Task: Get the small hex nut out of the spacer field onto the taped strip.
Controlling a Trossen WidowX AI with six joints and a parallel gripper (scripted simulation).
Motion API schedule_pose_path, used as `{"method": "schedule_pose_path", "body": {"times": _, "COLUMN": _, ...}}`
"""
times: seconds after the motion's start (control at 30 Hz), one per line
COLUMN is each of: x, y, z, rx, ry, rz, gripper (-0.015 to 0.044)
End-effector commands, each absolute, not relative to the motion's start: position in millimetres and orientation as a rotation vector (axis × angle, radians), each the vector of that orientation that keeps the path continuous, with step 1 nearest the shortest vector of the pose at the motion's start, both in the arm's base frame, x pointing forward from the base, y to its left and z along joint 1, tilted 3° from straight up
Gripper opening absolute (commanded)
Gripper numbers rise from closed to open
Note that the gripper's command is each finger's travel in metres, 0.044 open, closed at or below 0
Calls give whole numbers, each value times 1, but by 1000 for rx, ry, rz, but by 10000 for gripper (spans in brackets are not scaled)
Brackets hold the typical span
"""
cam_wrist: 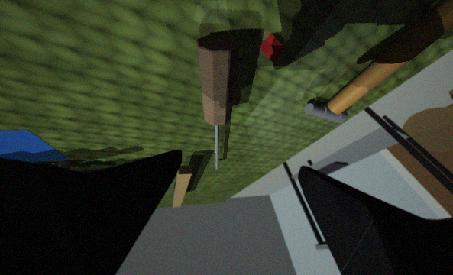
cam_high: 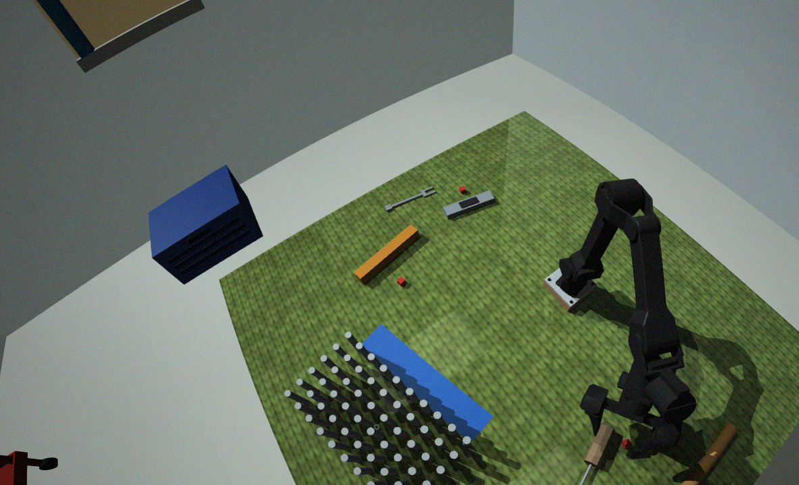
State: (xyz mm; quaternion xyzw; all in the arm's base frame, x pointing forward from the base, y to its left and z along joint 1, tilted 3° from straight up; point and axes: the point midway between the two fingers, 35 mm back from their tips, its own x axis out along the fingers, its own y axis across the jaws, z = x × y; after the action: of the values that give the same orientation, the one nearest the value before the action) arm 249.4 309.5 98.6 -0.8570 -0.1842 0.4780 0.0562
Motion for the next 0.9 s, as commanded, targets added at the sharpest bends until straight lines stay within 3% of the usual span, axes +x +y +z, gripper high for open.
{"method": "schedule_pose_path", "body": {"times": 0.0, "x": 246, "y": 306, "z": 73, "rx": -2609, "ry": -543, "rz": 1470, "gripper": 440}}
{"method": "schedule_pose_path", "body": {"times": 0.8, "x": 254, "y": 307, "z": 76, "rx": -2497, "ry": -560, "rz": 1705, "gripper": 440}}
{"method": "schedule_pose_path", "body": {"times": 0.87, "x": 254, "y": 307, "z": 76, "rx": -2497, "ry": -560, "rz": 1705, "gripper": 387}}
